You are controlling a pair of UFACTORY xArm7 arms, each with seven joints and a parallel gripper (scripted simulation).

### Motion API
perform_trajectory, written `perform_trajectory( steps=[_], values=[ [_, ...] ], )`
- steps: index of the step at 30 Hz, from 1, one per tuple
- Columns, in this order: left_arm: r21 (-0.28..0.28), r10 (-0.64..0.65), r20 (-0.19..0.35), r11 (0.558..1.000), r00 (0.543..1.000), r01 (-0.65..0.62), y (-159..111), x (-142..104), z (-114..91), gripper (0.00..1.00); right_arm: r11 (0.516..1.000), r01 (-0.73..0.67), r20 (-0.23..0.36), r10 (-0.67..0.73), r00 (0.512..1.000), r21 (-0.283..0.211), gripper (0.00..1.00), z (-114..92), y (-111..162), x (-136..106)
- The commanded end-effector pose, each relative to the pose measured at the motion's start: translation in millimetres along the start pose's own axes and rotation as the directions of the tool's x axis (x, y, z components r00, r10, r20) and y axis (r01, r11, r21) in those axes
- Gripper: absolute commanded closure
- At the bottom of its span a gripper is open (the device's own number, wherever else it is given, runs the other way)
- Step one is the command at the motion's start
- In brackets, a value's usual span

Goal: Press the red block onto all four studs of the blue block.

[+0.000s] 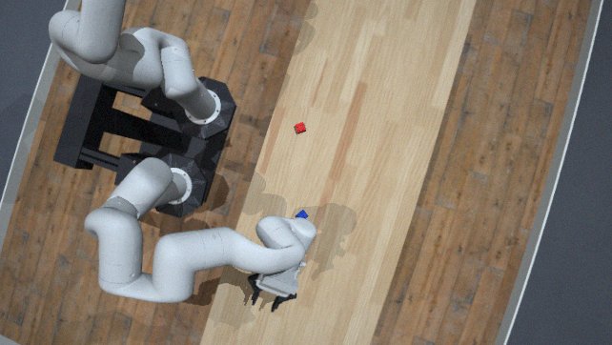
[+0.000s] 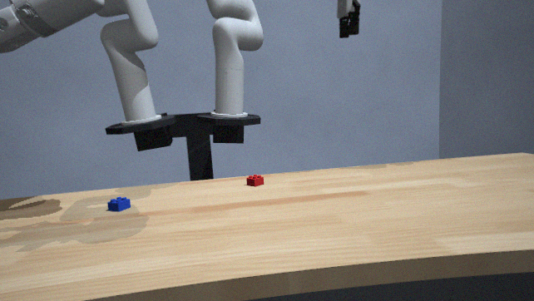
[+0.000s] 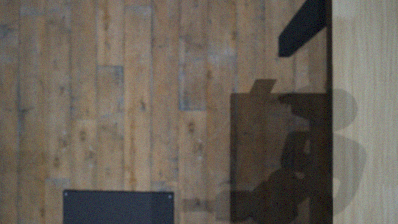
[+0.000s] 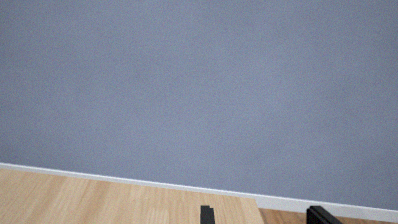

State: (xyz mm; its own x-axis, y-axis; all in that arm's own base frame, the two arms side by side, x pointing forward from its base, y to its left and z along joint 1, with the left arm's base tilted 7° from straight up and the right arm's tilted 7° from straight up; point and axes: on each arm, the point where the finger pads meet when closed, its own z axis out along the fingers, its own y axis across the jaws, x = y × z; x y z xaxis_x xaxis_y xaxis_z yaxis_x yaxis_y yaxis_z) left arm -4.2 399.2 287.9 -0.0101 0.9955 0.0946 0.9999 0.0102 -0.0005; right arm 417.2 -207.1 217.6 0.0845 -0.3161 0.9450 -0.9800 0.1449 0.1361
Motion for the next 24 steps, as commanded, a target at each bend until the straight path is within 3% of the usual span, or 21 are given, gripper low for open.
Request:
perform_trajectory(
  steps=[1, 6, 18, 23, 24],
  values=[
    [0.000, 0.000, -0.003, 1.000, 1.000, 0.000, 0.0, 0.6, -0.9, 0.00, 1.000, -0.002, 0.000, 0.002, 1.000, 0.002, 0.41, -0.5, -0.4, 1.1],
    [0.000, 0.000, -0.003, 1.000, 1.000, 0.000, 0.0, 0.6, -0.9, 0.00, 0.962, 0.199, 0.094, -0.219, 0.971, 0.187, 0.41, -0.5, -0.4, 1.2],
    [0.000, 0.000, -0.003, 1.000, 1.000, 0.000, 0.0, 0.6, -0.9, 0.00, 0.962, 0.199, 0.094, -0.219, 0.971, 0.187, 0.41, -0.5, -0.4, 1.2],
    [0.000, 0.000, -0.003, 1.000, 1.000, 0.000, 0.0, 0.6, -0.9, 0.00, 0.851, 0.362, 0.142, -0.440, 0.887, 0.379, 0.41, -0.3, -0.5, 1.3],
    [0.000, 0.000, -0.003, 1.000, 1.000, 0.000, 0.0, 0.6, -0.9, 0.00, 0.851, 0.362, 0.142, -0.440, 0.887, 0.379, 0.41, -0.3, -0.5, 1.3]
  ],
)
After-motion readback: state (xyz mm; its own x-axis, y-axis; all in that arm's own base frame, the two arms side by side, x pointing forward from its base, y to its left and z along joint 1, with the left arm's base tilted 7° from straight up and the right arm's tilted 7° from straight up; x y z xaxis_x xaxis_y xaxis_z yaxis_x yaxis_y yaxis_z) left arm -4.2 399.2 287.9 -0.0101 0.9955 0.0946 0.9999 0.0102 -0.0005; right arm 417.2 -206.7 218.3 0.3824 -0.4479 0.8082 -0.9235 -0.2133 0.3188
